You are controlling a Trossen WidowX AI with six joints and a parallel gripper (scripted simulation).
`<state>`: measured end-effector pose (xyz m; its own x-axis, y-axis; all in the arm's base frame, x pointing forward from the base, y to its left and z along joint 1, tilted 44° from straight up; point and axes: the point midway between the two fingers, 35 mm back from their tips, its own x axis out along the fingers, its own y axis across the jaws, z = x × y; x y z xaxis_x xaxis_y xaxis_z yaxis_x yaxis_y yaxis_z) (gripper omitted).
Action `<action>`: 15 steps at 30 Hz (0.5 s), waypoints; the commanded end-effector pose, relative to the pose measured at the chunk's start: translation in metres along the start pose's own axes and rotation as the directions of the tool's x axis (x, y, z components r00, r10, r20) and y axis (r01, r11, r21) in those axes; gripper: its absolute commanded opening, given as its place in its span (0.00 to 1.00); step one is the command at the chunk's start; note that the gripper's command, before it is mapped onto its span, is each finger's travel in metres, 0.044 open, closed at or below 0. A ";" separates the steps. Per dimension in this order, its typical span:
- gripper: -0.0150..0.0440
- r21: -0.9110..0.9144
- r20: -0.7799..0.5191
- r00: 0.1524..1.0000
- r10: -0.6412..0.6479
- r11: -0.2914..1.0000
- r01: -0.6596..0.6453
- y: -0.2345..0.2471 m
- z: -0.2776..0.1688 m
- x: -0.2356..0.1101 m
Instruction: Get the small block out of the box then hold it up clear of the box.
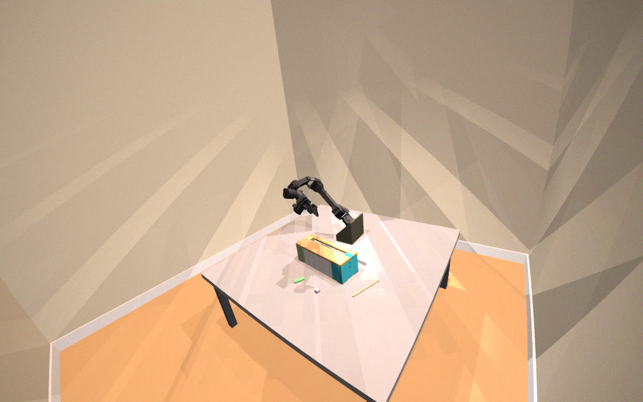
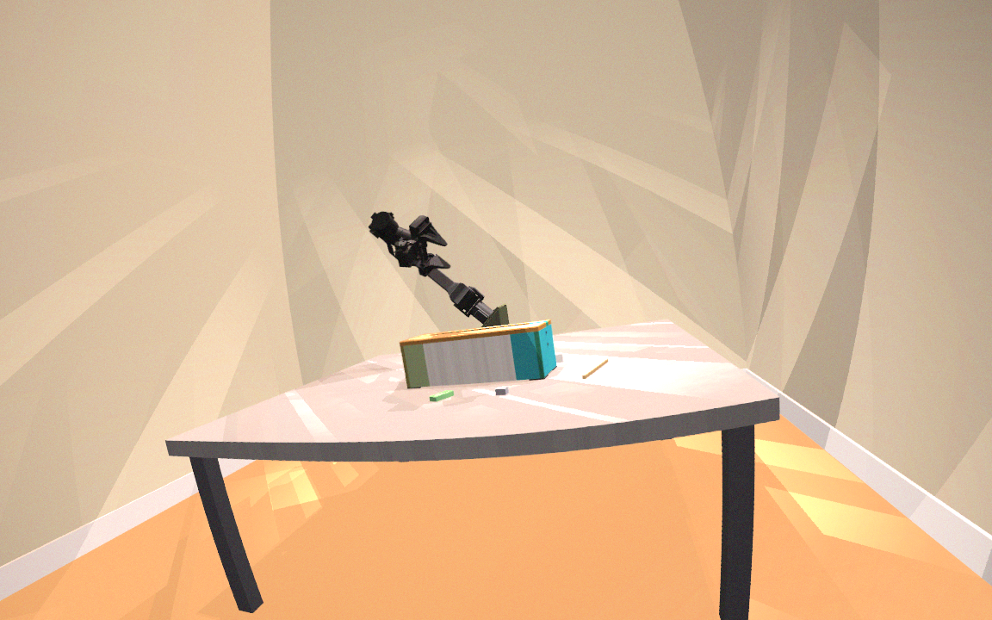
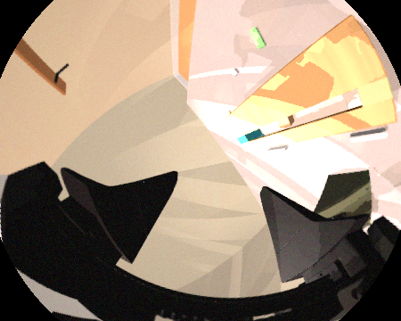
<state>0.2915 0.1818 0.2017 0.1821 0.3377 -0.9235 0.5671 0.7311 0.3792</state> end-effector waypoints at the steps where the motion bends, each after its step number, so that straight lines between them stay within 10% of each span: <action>1: 0.93 -0.325 0.045 0.958 -0.285 0.902 0.283 -0.019 -0.003 0.056; 8: 0.93 -0.800 0.239 0.690 -0.683 0.264 0.538 -0.063 -0.010 0.133; 15: 0.93 -0.835 0.549 0.297 -0.781 -0.523 0.168 -0.101 -0.017 0.185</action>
<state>0.2636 0.1807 0.0217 -0.0474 -0.6239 -0.7801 -0.7143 0.5670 -0.4101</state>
